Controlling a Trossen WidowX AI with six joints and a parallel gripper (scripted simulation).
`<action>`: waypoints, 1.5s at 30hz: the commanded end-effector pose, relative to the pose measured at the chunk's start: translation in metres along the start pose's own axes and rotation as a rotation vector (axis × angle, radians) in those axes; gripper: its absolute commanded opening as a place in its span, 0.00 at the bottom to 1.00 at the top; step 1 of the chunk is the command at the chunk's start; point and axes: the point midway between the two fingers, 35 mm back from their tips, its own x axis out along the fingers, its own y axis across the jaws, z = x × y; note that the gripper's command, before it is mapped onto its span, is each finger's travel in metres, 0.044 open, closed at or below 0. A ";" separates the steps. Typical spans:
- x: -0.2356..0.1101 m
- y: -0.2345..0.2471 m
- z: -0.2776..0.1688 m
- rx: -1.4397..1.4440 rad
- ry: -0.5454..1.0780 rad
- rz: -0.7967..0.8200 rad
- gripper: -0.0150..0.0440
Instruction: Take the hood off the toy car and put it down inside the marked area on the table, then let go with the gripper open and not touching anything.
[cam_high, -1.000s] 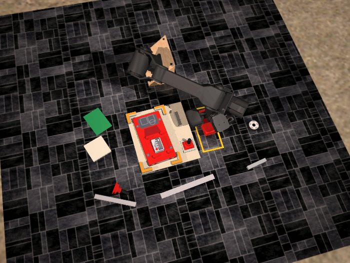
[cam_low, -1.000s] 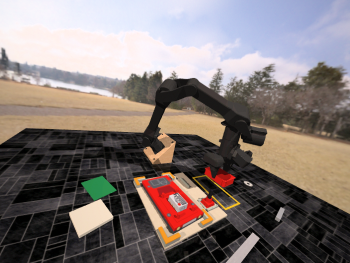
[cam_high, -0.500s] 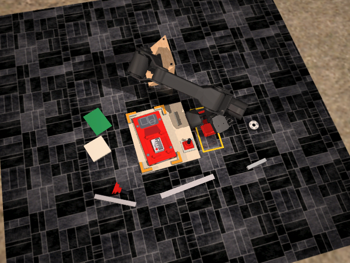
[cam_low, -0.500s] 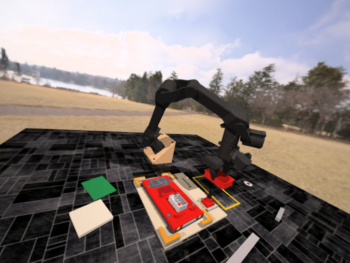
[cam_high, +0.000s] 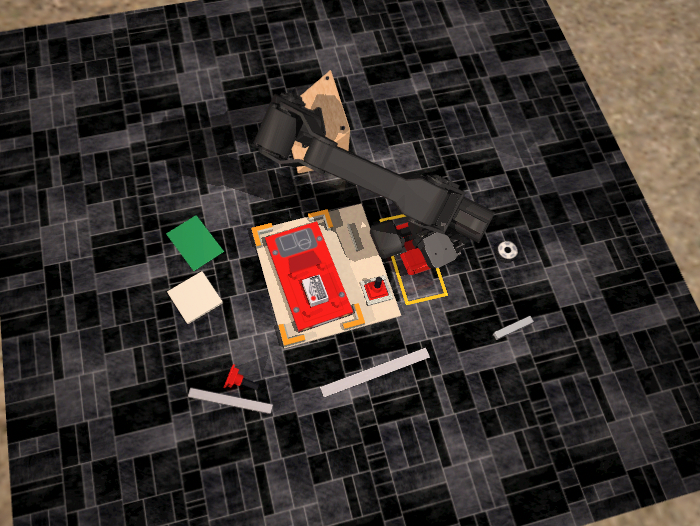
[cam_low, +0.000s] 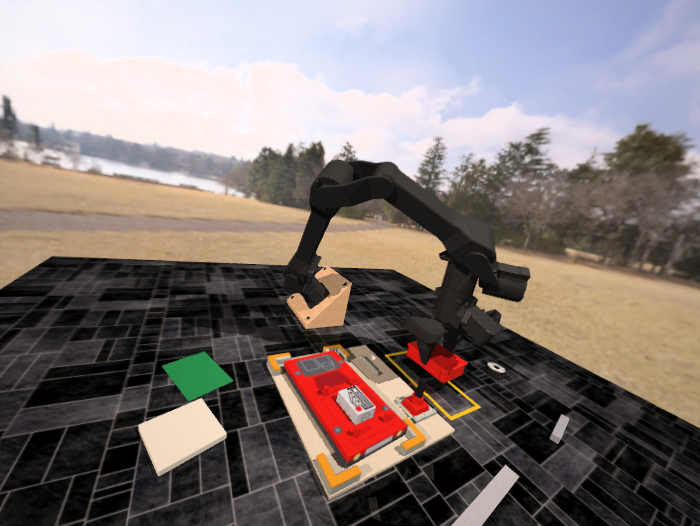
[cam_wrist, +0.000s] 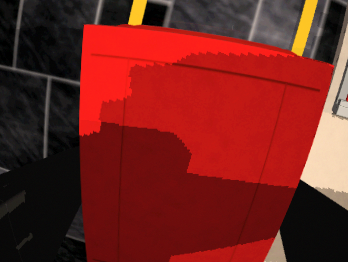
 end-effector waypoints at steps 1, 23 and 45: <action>0.002 -0.001 0.000 -0.003 -0.005 -0.004 0.25; 0.015 -0.001 -0.001 -0.003 -0.004 -0.005 0.25; 0.025 -0.002 -0.001 -0.002 -0.004 -0.006 0.25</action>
